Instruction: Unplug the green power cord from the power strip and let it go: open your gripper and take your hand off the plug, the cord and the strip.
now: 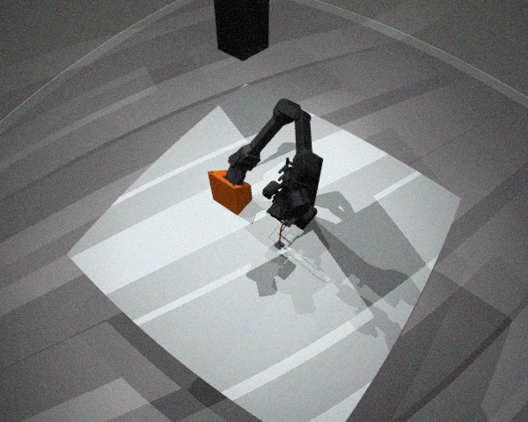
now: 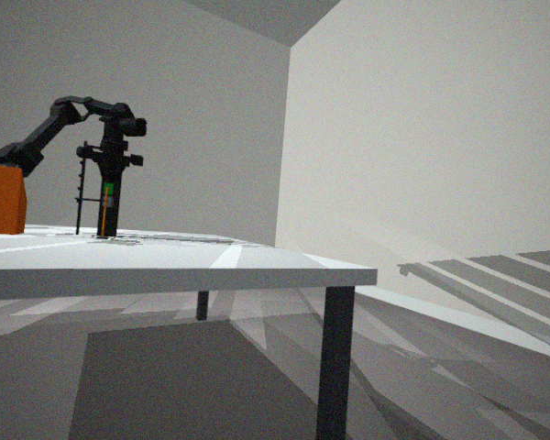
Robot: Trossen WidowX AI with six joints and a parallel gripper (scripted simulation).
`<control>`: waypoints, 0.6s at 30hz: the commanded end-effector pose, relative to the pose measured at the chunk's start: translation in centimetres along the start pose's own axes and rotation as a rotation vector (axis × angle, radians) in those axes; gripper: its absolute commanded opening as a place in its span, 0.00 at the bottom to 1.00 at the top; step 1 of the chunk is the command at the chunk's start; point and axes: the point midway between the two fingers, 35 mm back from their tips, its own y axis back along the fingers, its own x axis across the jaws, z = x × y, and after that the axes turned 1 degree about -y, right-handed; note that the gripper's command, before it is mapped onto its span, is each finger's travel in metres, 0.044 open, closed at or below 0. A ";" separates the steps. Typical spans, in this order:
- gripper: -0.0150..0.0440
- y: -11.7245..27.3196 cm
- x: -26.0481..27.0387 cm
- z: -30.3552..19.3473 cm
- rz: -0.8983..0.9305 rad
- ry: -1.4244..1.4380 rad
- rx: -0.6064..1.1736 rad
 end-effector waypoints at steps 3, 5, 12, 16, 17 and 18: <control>0.53 -0.2 -0.3 -1.2 -0.007 -0.009 0.009; 0.53 -0.2 -0.4 -1.3 -0.008 -0.009 0.009; 0.53 -0.4 -0.4 -1.3 -0.007 -0.009 0.009; 0.53 -0.9 -0.4 -1.3 -0.007 -0.009 0.009; 0.53 -1.0 -0.4 -1.3 -0.007 -0.009 0.009; 0.53 -1.2 -0.4 -1.3 -0.007 -0.009 0.009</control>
